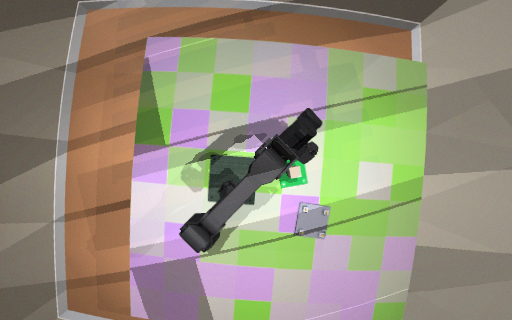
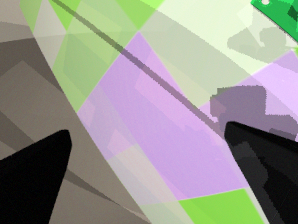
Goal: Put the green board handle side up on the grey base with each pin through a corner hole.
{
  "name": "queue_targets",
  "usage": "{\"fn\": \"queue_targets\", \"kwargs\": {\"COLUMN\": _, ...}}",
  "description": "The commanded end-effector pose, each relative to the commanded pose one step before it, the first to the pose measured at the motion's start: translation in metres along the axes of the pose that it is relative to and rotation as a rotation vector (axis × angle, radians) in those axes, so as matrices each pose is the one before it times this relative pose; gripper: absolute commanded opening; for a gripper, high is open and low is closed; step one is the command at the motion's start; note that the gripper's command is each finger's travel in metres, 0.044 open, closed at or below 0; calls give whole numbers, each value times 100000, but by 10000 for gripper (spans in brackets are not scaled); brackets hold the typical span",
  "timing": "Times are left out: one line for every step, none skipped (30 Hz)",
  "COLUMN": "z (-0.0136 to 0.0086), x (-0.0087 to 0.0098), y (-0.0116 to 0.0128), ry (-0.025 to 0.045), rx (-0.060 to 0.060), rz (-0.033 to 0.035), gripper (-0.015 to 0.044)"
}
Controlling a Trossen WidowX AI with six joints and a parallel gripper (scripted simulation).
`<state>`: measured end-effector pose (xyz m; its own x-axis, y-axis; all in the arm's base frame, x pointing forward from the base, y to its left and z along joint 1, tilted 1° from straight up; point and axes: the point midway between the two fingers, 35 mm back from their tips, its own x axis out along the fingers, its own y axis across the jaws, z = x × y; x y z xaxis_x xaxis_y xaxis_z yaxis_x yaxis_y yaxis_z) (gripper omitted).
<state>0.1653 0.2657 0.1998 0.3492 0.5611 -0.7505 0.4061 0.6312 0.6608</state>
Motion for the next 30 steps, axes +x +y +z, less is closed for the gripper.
{"fn": "queue_targets", "kwargs": {"z": 6815, "x": -358, "y": -3858, "ry": -35, "rx": -52362, "rz": -37450, "gripper": 440}}
{"fn": "queue_targets", "kwargs": {"z": 203, "x": 34, "y": -550, "ry": 1358, "rx": -3927, "rz": -2438, "gripper": 440}}
{"fn": "queue_targets", "kwargs": {"z": 169, "x": 30, "y": -557, "ry": 1524, "rx": -3912, "rz": -2327, "gripper": 440}}
{"fn": "queue_targets", "kwargs": {"z": 135, "x": 25, "y": -563, "ry": 1684, "rx": -3904, "rz": -2208, "gripper": 440}}
{"fn": "queue_targets", "kwargs": {"z": 101, "x": 21, "y": -566, "ry": 1834, "rx": -3891, "rz": -2075, "gripper": 440}}
{"fn": "queue_targets", "kwargs": {"z": 66, "x": 17, "y": -566, "ry": 1971, "rx": -3875, "rz": -1929, "gripper": 440}}
{"fn": "queue_targets", "kwargs": {"z": 32, "x": 12, "y": -567, "ry": 2108, "rx": -3876, "rz": -1782, "gripper": 440}}
{"fn": "queue_targets", "kwargs": {"z": -2, "x": 8, "y": -562, "ry": 2220, "rx": -3855, "rz": -1616, "gripper": 440}}
{"fn": "queue_targets", "kwargs": {"z": -35, "x": 3, "y": -556, "ry": 2327, "rx": -3847, "rz": -1447, "gripper": 440}}
{"fn": "queue_targets", "kwargs": {"z": -68, "x": -1, "y": -547, "ry": 2410, "rx": -3822, "rz": -1265, "gripper": 440}}
{"fn": "queue_targets", "kwargs": {"z": -100, "x": -5, "y": -539, "ry": 2497, "rx": -3823, "rz": -1087, "gripper": 440}}
{"fn": "queue_targets", "kwargs": {"z": -131, "x": -10, "y": -528, "ry": 2567, "rx": -3820, "rz": -901, "gripper": 440}}
{"fn": "queue_targets", "kwargs": {"z": -156, "x": -14, "y": -499, "ry": 2539, "rx": -3694, "rz": -691, "gripper": 440}}
{"fn": "queue_targets", "kwargs": {"z": -86, "x": -7, "y": -232, "ry": 1224, "rx": -1759, "rz": -265, "gripper": 440}}
{"fn": "queue_targets", "kwargs": {"z": -22, "x": -2, "y": -55, "ry": 295, "rx": -423, "rz": -58, "gripper": 440}}
{"fn": "queue_targets", "kwargs": {"z": -52, "x": 1, "y": 18, "ry": 5, "rx": 0, "rz": 2, "gripper": 440}}
{"fn": "queue_targets", "kwargs": {"z": 0, "x": 0, "y": 0, "ry": 0, "rx": 0, "rz": 0, "gripper": 440}}
{"fn": "queue_targets", "kwargs": {"z": 0, "x": 0, "y": 0, "ry": 0, "rx": 0, "rz": 0, "gripper": 440}}
{"fn": "queue_targets", "kwargs": {"z": 0, "x": 0, "y": 0, "ry": 0, "rx": 0, "rz": 0, "gripper": 440}}
{"fn": "queue_targets", "kwargs": {"z": 0, "x": 0, "y": 0, "ry": 0, "rx": 0, "rz": 0, "gripper": 440}}
{"fn": "queue_targets", "kwargs": {"z": 0, "x": 0, "y": 0, "ry": 0, "rx": 0, "rz": 0, "gripper": 440}}
{"fn": "queue_targets", "kwargs": {"z": 0, "x": 0, "y": 0, "ry": 0, "rx": 0, "rz": 0, "gripper": 440}}
{"fn": "queue_targets", "kwargs": {"z": 0, "x": 0, "y": 0, "ry": 0, "rx": 0, "rz": 0, "gripper": 440}}
{"fn": "queue_targets", "kwargs": {"z": 0, "x": 0, "y": 0, "ry": 0, "rx": 0, "rz": 0, "gripper": 440}}
{"fn": "queue_targets", "kwargs": {"z": 0, "x": 0, "y": 0, "ry": 0, "rx": 0, "rz": 0, "gripper": 440}}
{"fn": "queue_targets", "kwargs": {"z": 0, "x": 0, "y": 0, "ry": 0, "rx": 0, "rz": 0, "gripper": 440}}
{"fn": "queue_targets", "kwargs": {"z": 0, "x": 0, "y": 0, "ry": 0, "rx": 0, "rz": 0, "gripper": 440}}
{"fn": "queue_targets", "kwargs": {"z": 0, "x": 0, "y": 0, "ry": 0, "rx": 0, "rz": 0, "gripper": 440}}
{"fn": "queue_targets", "kwargs": {"z": 0, "x": 0, "y": 0, "ry": 0, "rx": 0, "rz": 0, "gripper": 440}}
{"fn": "queue_targets", "kwargs": {"z": 0, "x": 0, "y": 0, "ry": 0, "rx": 0, "rz": 0, "gripper": 440}}
